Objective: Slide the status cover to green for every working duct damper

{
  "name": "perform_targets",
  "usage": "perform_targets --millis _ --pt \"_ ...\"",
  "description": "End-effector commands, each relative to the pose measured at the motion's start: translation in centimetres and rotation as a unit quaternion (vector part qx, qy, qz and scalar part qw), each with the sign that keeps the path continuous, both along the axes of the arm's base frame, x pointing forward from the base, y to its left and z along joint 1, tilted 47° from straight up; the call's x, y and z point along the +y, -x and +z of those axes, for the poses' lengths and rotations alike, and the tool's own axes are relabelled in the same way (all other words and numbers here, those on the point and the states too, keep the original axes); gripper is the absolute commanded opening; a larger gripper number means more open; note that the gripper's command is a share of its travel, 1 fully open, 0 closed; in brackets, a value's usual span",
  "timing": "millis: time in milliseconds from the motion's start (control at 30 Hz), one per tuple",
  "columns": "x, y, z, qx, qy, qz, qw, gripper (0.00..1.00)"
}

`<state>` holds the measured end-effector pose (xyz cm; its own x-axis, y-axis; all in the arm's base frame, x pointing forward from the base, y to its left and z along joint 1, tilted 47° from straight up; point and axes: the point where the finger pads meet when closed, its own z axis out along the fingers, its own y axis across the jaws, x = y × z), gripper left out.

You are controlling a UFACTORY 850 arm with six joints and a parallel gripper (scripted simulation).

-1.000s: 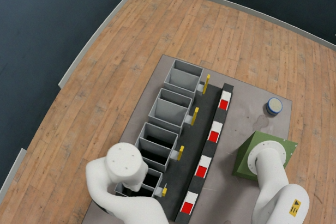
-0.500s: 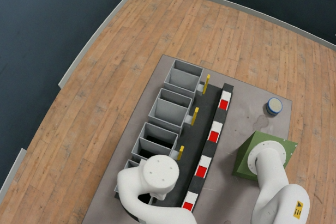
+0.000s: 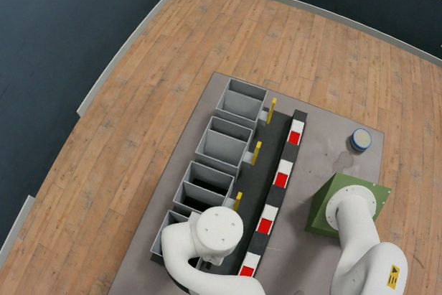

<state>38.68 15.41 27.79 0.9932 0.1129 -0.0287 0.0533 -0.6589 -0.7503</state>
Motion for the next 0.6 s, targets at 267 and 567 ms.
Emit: perform_targets --millis 267,567 --pt "0.3 0.0 -0.2 -0.001 0.0 0.0 1.0 0.39" --pt "1.3 0.2 -1.1 -0.001 0.0 0.0 1.0 0.39"
